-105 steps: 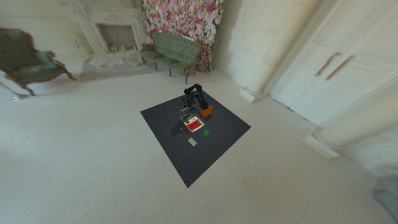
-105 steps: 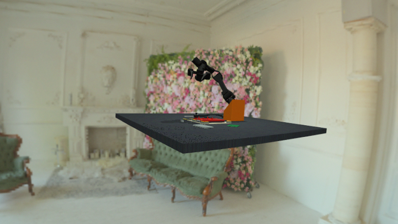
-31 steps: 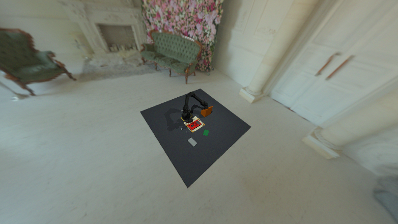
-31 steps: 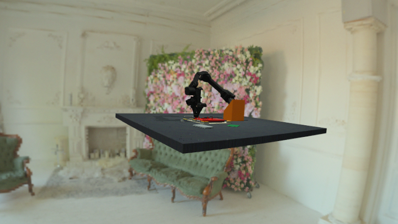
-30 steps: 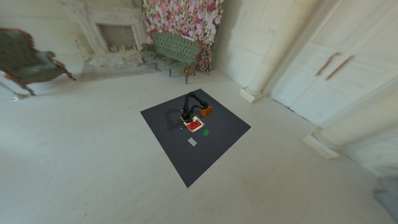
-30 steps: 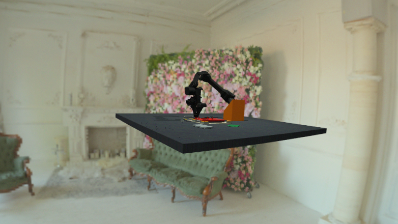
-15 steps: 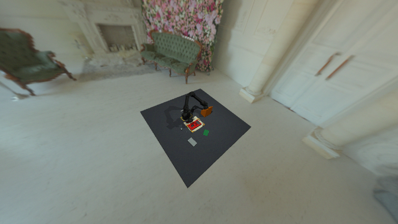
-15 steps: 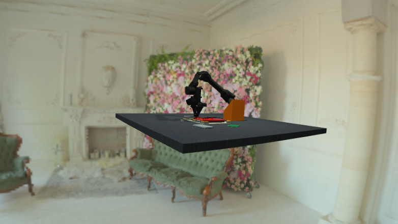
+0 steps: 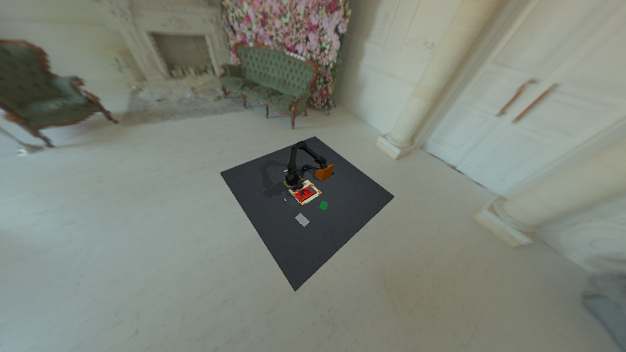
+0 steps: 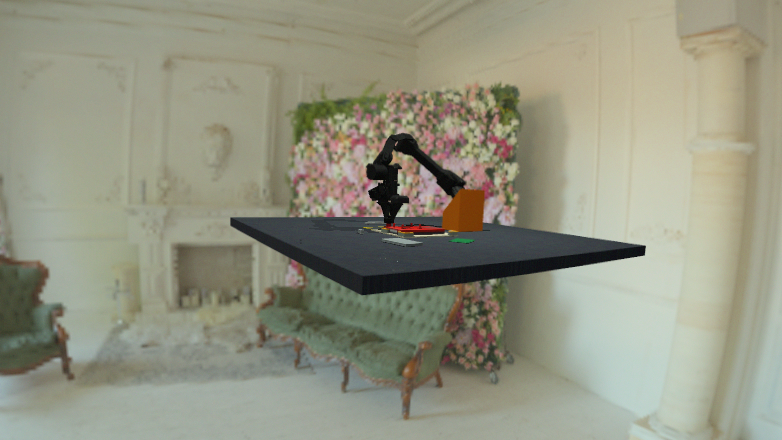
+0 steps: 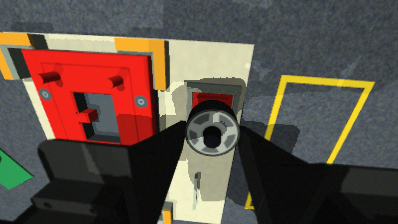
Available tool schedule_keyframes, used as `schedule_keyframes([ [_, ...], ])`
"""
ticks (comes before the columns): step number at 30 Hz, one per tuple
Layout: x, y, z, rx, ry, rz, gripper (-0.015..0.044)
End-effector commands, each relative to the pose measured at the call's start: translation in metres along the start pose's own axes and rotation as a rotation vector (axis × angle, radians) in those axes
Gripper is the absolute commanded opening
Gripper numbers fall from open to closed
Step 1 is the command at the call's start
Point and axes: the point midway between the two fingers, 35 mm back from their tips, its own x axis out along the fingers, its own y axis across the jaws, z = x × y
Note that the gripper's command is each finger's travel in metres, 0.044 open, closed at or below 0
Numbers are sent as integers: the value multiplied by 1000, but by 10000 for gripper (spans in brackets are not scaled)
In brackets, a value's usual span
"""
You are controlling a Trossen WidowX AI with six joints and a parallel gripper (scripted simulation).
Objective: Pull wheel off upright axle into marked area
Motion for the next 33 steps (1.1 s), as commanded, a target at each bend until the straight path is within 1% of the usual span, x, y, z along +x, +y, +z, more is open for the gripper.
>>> schedule_keyframes([
  [1, -6, 1, 0, -6, -6, 1, 0],
  [33, -16, 1, 0, -8, -9, 0, 0],
])
